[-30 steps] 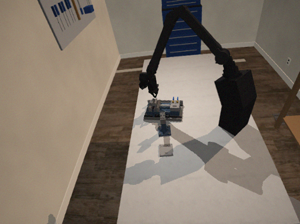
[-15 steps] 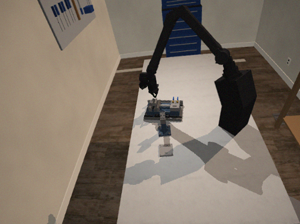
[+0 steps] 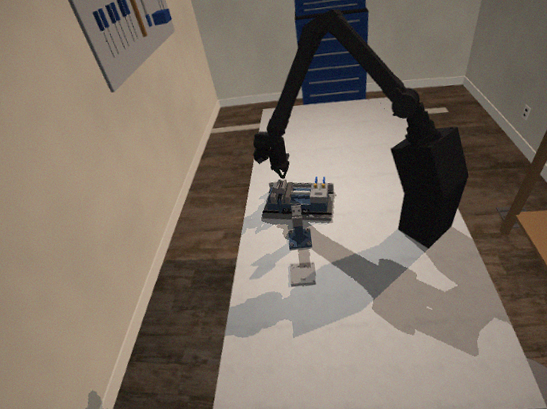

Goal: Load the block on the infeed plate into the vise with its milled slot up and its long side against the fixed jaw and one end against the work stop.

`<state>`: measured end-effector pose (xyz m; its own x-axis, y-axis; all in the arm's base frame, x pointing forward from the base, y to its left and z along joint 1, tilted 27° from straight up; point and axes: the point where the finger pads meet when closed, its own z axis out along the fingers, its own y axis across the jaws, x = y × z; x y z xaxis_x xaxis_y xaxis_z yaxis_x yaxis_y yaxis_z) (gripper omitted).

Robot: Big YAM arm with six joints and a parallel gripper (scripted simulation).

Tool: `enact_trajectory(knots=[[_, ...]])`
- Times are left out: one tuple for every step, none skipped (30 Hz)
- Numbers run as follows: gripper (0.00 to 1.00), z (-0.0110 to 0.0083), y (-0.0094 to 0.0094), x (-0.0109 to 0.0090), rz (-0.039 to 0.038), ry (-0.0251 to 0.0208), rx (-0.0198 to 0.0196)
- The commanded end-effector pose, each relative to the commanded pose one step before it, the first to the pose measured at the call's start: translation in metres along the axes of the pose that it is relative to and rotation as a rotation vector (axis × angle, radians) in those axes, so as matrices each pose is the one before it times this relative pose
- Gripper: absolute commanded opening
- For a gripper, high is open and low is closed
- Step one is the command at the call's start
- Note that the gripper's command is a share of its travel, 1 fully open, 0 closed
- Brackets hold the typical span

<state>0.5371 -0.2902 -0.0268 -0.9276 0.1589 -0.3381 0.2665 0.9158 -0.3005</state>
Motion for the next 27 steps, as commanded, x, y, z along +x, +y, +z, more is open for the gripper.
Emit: enact_trajectory(knots=[[0.00, 0.00541, -0.00025, -0.01446, -0.00166, -0.02552, 0.00252], [0.00, -0.00006, 0.00059, 0.00001, -0.00019, 0.00004, -0.00029], [0.00, -0.00006, 0.00063, 0.00001, -0.00019, 0.00004, -0.00030], [0.00, -0.00006, 0.00066, 0.00001, -0.00021, 0.00004, -0.00032], [0.00, -0.00007, 0.00069, 0.00001, -0.00021, 0.00005, -0.00033], [0.00, -0.00007, 0.00072, 0.00001, -0.00023, 0.00005, -0.00035], [0.00, -0.00007, 0.00075, 0.00002, -0.00023, 0.00005, -0.00036], [0.00, -0.00008, 0.00078, 0.00002, -0.00025, 0.00005, -0.00038], [0.00, -0.00008, 0.00082, 0.00002, -0.00026, 0.00006, -0.00039], [0.00, -0.00008, 0.00085, 0.00002, -0.00027, 0.00006, -0.00041], [0.00, -0.00004, 0.00066, 0.00009, 0.00006, 0.00017, -0.00028], [0.00, 0.00001, 0.00046, 0.00016, 0.00040, 0.00029, -0.00016], [0.00, 0.00010, 0.00003, 0.00031, 0.00108, 0.00053, 0.00011], [0.00, 0.00018, -0.00031, 0.00043, 0.00165, 0.00073, 0.00033], [0.00, 0.00021, -0.00047, 0.00049, 0.00193, 0.00083, 0.00043], [0.00, 0.00019, -0.00033, 0.00046, 0.00175, 0.00078, 0.00035], [0.00, 0.00000, 0.00000, 0.00000, 0.00000, 0.00000, 0.00000], [0.00, 0.00000, 0.00000, 0.00000, 0.00000, 0.00000, 0.00000], [0.00, 0.00022, -0.00045, 0.00051, 0.00196, 0.00086, 0.00043], [0.00, -0.00011, 0.00110, 0.00004, -0.00035, 0.00008, -0.00052], [0.00, -0.00011, 0.00114, 0.00004, -0.00037, 0.00008, -0.00054], [0.00, -0.00006, 0.00089, 0.00013, -0.00096, 0.00022, -0.00038], [0.00, -0.00001, 0.00067, 0.00020, -0.00074, 0.00035, -0.00024], [0.00, 0.00007, 0.00031, 0.00032, -0.00019, 0.00055, -0.00001], [0.00, 0.00016, -0.00010, 0.00046, 0.00045, 0.00078, 0.00024], [0.00, 0.00023, -0.00040, 0.00054, 0.00090, 0.00092, 0.00043], [0.00, 0.00023, -0.00042, 0.00054, 0.00094, 0.00093, 0.00045]])
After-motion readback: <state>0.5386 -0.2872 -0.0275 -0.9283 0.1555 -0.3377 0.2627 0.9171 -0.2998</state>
